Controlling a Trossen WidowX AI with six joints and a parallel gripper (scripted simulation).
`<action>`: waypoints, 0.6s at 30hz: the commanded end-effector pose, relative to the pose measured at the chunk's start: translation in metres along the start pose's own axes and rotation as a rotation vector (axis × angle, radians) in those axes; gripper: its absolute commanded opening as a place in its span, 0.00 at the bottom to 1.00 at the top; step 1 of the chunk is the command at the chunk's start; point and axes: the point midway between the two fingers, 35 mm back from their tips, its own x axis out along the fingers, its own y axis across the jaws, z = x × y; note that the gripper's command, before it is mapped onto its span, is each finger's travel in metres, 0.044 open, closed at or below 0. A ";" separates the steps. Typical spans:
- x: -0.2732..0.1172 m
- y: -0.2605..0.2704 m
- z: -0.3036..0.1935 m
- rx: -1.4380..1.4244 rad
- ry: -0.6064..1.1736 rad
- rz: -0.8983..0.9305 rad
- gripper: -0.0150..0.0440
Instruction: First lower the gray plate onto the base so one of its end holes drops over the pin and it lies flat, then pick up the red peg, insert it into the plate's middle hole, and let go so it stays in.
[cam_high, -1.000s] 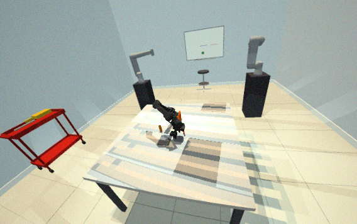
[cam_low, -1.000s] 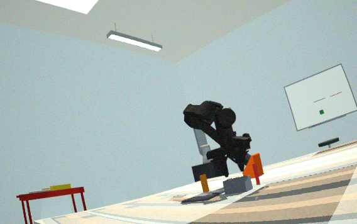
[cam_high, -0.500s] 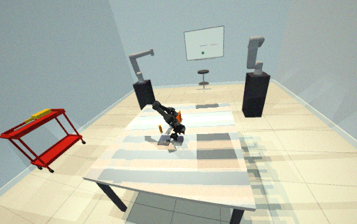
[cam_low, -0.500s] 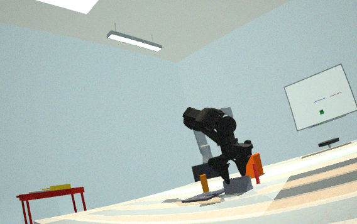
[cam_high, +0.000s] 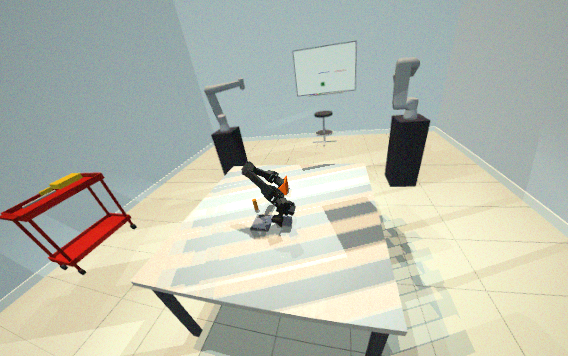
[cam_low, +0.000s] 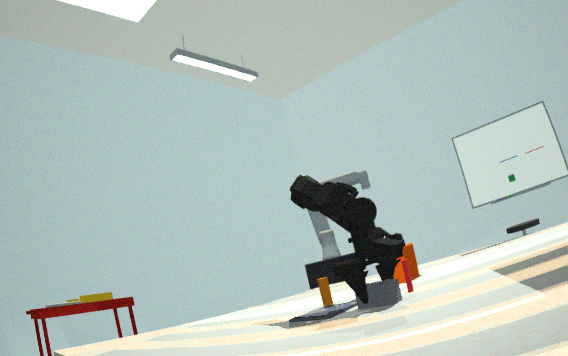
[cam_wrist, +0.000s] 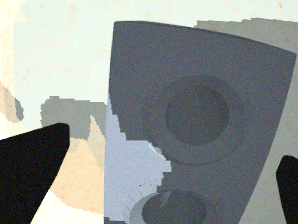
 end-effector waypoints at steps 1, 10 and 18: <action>0.007 0.001 -0.001 -0.005 0.005 0.001 1.00; 0.009 0.001 -0.001 -0.005 0.005 0.001 0.73; 0.009 0.001 -0.001 -0.005 0.005 0.001 0.41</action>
